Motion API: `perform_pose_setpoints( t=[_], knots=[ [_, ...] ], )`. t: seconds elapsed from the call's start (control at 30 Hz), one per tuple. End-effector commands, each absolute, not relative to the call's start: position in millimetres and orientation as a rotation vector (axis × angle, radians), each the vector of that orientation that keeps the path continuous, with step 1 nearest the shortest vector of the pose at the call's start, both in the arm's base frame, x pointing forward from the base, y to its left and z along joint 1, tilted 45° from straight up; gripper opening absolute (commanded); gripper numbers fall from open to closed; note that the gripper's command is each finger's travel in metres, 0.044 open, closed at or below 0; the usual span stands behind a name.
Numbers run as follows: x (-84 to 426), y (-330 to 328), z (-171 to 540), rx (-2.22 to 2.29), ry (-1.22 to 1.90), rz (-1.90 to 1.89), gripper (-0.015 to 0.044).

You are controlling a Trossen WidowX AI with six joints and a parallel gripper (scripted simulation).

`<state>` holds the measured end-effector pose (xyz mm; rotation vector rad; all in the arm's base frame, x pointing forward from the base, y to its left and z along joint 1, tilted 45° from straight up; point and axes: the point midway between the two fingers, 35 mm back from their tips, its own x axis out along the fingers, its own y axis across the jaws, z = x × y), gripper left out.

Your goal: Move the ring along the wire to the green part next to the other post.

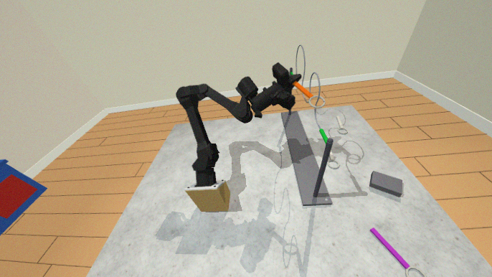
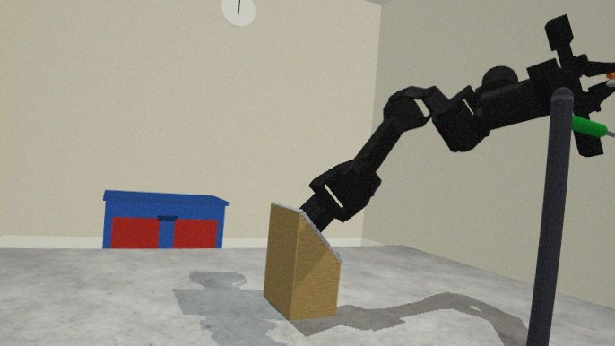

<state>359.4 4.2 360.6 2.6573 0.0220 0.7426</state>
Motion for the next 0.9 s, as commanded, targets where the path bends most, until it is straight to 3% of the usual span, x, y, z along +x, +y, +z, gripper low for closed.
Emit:
perform_pose_setpoints(
  t=[0.0, 0.87],
  knots=[
    [359, 11, 358, 2.638, 0.027, 0.740, -0.0150],
    [358, 63, 319, 2.244, 0.152, 0.672, -0.0150]
  ],
)
